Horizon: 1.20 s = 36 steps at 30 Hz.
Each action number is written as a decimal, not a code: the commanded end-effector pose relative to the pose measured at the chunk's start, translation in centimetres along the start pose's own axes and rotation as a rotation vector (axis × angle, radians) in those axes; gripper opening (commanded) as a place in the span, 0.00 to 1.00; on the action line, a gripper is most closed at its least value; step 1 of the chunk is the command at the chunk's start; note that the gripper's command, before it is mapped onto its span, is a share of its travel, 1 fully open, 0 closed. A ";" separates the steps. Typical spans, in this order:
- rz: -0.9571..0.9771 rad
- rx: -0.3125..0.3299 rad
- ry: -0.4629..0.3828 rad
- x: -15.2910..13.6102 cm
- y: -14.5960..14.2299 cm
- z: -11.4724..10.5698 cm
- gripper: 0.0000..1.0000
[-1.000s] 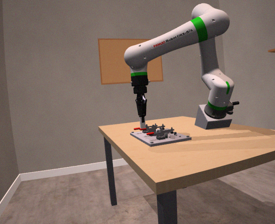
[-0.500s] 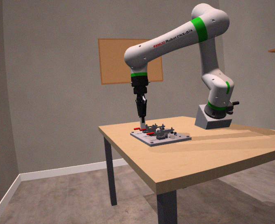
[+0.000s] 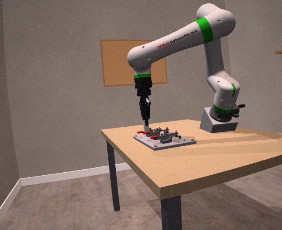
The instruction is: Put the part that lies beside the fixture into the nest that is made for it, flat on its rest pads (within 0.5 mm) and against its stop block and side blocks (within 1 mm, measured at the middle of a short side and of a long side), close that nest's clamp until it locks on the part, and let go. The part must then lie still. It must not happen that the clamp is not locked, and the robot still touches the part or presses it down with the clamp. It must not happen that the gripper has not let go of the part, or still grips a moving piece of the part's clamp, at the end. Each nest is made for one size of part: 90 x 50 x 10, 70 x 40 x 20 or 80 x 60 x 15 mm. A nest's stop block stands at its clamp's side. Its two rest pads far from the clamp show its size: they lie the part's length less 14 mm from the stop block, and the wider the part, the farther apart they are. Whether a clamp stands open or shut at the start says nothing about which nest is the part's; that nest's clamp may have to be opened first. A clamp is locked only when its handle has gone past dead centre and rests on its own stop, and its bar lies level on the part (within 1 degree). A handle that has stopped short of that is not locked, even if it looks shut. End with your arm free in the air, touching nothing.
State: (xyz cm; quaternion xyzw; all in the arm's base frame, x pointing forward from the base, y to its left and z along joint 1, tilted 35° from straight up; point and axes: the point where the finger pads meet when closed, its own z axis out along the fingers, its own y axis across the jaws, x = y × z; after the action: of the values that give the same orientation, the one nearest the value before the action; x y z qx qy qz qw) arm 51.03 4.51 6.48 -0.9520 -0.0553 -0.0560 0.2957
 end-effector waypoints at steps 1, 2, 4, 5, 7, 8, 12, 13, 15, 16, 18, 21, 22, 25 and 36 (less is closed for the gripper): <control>0.000 0.000 0.000 0.0 0.0 -0.3 0.00; 0.000 0.000 0.000 0.0 0.0 -0.3 0.00; 0.000 0.000 0.000 0.0 0.0 -0.5 0.00; 0.000 0.000 0.000 0.0 0.0 -0.7 0.00; 0.000 0.000 0.000 0.0 0.0 -1.2 0.00; 0.000 0.000 0.000 0.0 0.0 -1.5 0.00; 0.000 0.000 0.000 0.0 0.0 -2.8 0.00; 0.000 0.000 0.000 0.0 0.0 -3.1 0.00; 0.000 0.000 0.000 0.0 0.0 -3.8 0.00; 0.000 0.000 0.000 0.0 0.0 -4.1 0.00; 0.000 0.000 0.000 0.0 0.0 -4.7 0.00; 0.000 0.000 0.000 0.0 0.0 -5.0 0.00; 0.000 0.000 0.000 0.0 0.0 -5.3 0.00; 0.000 0.000 0.000 0.0 0.0 -6.0 0.00; 0.000 0.000 0.000 0.0 0.0 -6.7 0.00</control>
State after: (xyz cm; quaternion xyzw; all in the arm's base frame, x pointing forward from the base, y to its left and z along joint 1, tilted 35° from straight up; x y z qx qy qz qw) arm 50.53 0.68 11.98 -0.9521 -0.0553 -0.0559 0.2957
